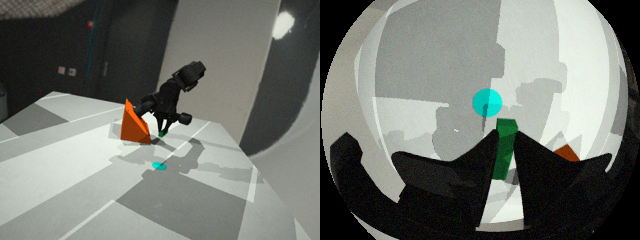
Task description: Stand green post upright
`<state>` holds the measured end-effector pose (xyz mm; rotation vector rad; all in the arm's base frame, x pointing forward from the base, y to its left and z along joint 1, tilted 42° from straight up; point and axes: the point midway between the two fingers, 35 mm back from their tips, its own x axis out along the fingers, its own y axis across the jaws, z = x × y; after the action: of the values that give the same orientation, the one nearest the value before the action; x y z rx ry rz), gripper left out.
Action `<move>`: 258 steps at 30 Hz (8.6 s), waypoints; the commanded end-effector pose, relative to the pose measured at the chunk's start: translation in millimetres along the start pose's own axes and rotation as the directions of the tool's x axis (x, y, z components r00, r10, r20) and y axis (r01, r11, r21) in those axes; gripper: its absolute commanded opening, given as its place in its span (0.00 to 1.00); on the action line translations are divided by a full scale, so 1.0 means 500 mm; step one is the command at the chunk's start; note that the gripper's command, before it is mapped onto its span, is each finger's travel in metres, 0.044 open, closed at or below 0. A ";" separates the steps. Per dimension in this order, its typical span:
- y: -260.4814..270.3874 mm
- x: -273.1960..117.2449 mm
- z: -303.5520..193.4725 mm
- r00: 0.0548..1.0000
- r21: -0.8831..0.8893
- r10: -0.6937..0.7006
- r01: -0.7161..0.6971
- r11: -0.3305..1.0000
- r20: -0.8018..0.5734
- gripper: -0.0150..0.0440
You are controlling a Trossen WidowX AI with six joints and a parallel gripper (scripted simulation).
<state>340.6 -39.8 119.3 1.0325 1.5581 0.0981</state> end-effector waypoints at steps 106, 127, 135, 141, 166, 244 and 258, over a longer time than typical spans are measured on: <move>0.010 0.087 0.002 0.809 -0.067 -0.283 0.368 0.928 0.515 0.29; 0.016 0.089 0.004 0.725 -0.042 -0.272 0.383 0.923 0.633 0.29; 0.019 0.089 0.003 0.690 -0.032 -0.261 0.381 0.924 0.675 0.29; 0.021 0.088 0.003 0.662 -0.024 -0.252 0.378 0.926 0.706 0.29; 0.031 0.080 -0.006 0.541 0.003 -0.197 0.339 0.941 0.818 0.29; 0.041 0.024 -0.084 0.118 -0.023 0.022 0.004 1.000 0.993 0.29; 0.040 0.021 -0.089 0.099 -0.029 0.031 -0.017 0.999 0.995 0.29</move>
<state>316.3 0.3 136.8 0.7556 0.1929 -0.5241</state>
